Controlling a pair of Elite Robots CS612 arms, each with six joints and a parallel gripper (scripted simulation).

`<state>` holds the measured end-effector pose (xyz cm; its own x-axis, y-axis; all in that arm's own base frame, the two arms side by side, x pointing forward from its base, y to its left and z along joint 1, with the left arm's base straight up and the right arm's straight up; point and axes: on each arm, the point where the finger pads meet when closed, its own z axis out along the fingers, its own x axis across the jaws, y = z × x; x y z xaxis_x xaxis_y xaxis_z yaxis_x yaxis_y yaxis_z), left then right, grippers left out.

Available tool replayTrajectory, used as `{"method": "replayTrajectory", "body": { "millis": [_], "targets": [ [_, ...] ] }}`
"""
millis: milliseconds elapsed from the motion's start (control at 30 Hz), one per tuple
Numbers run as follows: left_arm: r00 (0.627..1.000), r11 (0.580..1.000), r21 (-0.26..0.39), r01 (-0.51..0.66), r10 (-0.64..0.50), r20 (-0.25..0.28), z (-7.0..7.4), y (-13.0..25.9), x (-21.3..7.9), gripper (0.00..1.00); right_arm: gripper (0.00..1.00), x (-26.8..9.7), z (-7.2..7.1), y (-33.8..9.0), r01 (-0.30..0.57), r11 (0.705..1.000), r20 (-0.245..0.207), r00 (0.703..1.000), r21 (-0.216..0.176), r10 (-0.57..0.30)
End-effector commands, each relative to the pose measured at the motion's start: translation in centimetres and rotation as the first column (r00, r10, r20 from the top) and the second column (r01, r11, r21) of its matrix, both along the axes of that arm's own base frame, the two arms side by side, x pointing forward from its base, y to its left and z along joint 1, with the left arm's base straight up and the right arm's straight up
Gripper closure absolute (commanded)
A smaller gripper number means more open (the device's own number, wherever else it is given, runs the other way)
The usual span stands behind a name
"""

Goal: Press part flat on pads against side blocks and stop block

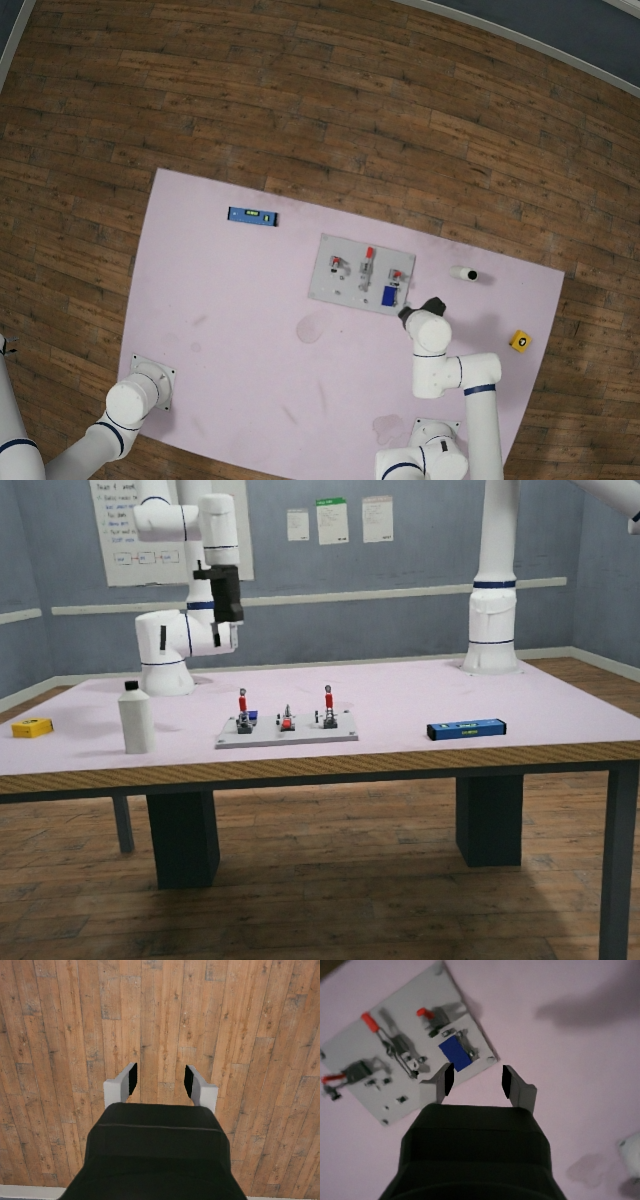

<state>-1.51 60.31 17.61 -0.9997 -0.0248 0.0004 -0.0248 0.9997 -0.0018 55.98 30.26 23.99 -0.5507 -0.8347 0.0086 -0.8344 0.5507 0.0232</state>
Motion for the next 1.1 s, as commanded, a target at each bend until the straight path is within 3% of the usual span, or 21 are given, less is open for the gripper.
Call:
{"method": "replayTrajectory", "body": {
  "millis": [0,267,333,600,967,1000,1067],
  "targets": [
    [1.0,1.0,0.002,0.0,0.0,0.0,0.1,0.1,0.0,0.0,0.0,0.7,-0.6,1.1,-0.161,0.987,0.009,0.987,0.004,0.161],
    [1.0,1.0,0.002,0.0,0.0,0.0,0.1,0.1,0.0,0.0,0.0,1.6,-1.9,3.1,-0.42,0.907,0.02,0.907,-0.002,0.42],
    [1.0,1.0,0.002,0.0,0.0,0.0,0.1,0.1,0.0,0.0,0.0,1.6,-1.9,3.1,-0.42,0.907,0.02,0.907,-0.002,0.42],
    [1.0,1.0,0.002,0.0,0.0,0.0,0.1,0.1,0.0,0.0,0.0,1.9,-2.4,4.0,-0.527,0.85,0.024,0.849,-0.006,0.527],
    [1.0,1.0,0.002,0.0,0.0,0.0,0.1,0.1,0.0,0.0,0.0,1.9,-2.5,4.1,-0.539,0.843,0.024,0.842,-0.006,0.539],
    [1.0,1.0,0.002,0.0,0.0,0.0,0.1,0.1,0.0,0.0,1.0,1.9,-2.5,4.1,-0.539,0.842,0.024,0.842,-0.006,0.539],
    [1.0,1.0,0.002,0.0,0.0,0.0,0.1,0.1,0.0,0.0,1.0,1.9,-2.5,4.1,-0.539,0.842,0.024,0.842,-0.006,0.539]
  ]
}}
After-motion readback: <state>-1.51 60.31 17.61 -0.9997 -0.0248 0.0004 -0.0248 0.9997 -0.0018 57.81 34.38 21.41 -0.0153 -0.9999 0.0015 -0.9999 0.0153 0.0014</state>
